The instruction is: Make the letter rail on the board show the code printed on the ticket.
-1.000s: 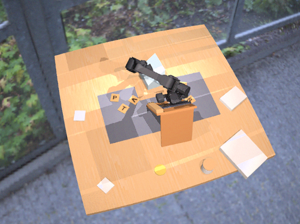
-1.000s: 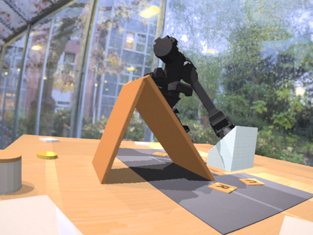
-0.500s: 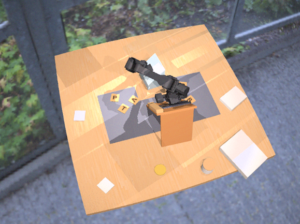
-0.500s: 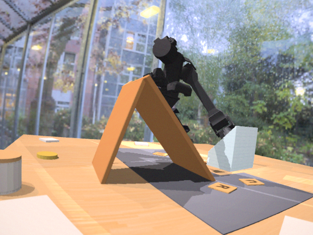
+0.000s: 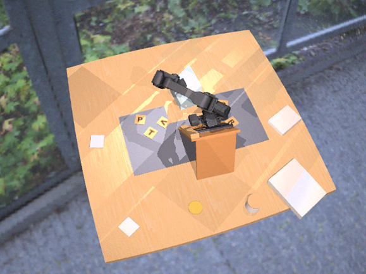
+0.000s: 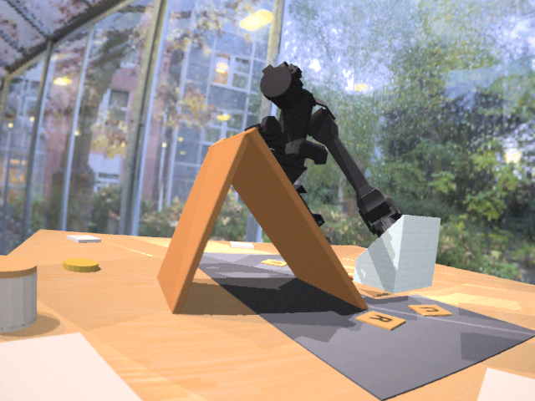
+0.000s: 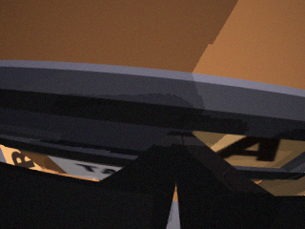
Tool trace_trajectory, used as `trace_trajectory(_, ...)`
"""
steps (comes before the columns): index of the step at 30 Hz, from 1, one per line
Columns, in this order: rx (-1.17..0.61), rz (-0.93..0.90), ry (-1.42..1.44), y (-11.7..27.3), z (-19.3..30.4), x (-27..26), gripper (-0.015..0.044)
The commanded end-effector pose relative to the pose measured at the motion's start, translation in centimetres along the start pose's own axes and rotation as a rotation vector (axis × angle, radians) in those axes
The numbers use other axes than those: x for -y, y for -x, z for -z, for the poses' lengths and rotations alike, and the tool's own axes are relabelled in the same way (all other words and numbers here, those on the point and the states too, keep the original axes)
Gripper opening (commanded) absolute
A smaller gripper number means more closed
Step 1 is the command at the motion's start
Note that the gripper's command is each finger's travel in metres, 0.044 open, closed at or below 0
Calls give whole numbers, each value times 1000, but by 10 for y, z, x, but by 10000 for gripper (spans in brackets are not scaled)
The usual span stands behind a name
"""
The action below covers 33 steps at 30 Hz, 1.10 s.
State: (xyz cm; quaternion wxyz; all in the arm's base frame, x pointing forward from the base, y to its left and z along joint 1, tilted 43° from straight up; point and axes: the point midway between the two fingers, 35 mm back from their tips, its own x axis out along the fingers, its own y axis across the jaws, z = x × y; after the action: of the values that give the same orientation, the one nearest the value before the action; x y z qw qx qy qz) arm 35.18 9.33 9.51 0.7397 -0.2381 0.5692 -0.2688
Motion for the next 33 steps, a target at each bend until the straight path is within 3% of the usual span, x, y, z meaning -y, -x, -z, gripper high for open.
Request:
trace_trajectory(1,2,6,-1,0,-1,4,0)
trace_trajectory(26,1,5,1,23,19,0,0)
trace_trajectory(33,207,-58,536,74,34,-10,184)
